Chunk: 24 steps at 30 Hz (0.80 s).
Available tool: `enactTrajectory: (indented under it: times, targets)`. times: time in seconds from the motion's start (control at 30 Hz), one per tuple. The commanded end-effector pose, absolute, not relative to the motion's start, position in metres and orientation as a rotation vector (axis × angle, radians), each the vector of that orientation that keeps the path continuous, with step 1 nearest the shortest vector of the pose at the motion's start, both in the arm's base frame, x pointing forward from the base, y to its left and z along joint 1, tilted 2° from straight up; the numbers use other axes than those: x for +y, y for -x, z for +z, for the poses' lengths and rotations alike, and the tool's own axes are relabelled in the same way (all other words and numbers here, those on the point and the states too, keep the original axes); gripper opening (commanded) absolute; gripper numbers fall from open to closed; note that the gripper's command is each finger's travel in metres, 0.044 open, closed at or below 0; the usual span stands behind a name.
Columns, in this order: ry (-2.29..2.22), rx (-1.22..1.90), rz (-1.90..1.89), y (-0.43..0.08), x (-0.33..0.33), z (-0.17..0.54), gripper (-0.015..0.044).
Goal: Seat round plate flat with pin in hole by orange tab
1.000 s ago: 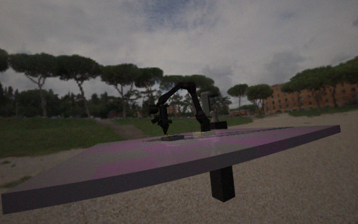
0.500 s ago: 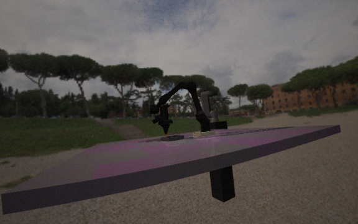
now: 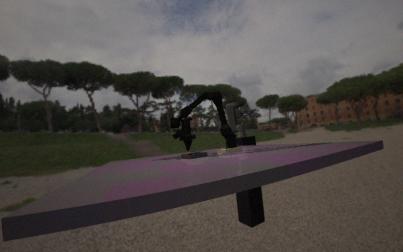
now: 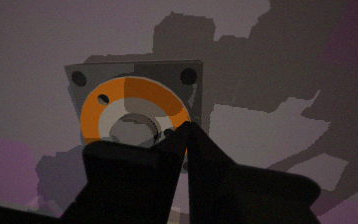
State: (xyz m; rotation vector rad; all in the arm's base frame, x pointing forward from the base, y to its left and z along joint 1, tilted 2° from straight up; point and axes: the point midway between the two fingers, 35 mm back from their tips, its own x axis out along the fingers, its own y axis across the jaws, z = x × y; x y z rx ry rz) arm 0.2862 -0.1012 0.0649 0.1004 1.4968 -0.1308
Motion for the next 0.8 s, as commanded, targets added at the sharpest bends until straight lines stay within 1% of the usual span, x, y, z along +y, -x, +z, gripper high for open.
enactTrajectory:
  times: [0.0,0.77]
  targets:
    - [-0.1,1.511,-0.13,-0.278,-0.102,0.062,0.0]
    - [-0.1,1.512,-0.131,-0.265,-0.102,0.062,0.0]
